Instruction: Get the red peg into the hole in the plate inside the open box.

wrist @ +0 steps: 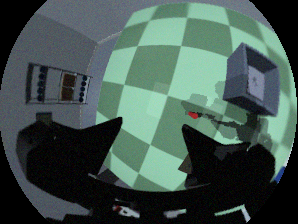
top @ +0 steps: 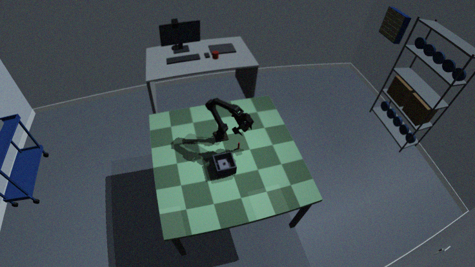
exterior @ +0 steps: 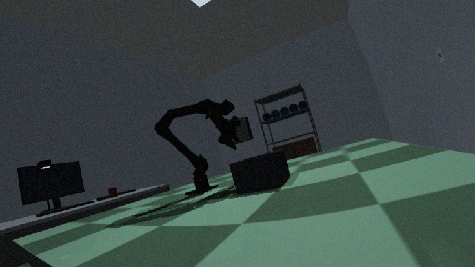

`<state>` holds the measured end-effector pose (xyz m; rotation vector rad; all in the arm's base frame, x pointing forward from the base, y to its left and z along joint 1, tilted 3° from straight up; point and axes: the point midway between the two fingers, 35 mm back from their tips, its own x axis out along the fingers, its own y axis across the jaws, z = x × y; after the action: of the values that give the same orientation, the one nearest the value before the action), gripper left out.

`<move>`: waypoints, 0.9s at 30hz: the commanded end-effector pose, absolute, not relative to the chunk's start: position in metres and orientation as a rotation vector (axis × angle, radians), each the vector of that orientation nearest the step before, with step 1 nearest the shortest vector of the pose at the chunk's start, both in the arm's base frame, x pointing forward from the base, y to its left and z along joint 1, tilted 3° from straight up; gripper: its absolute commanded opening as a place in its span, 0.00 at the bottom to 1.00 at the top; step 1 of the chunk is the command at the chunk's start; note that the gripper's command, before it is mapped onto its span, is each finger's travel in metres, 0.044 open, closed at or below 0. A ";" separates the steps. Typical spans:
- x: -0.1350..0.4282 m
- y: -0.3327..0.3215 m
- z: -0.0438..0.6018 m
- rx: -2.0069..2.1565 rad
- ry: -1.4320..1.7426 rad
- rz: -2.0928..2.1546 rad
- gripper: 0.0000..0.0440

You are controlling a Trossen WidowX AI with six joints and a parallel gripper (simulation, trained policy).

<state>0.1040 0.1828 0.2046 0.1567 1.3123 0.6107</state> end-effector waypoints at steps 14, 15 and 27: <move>0.125 0.156 0.148 0.489 1.443 0.074 1.00; 0.126 0.155 0.144 0.510 1.446 0.042 1.00; 0.139 0.151 0.086 0.749 1.424 -0.242 1.00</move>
<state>0.1359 0.1518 0.0994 0.6969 1.4378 -0.1866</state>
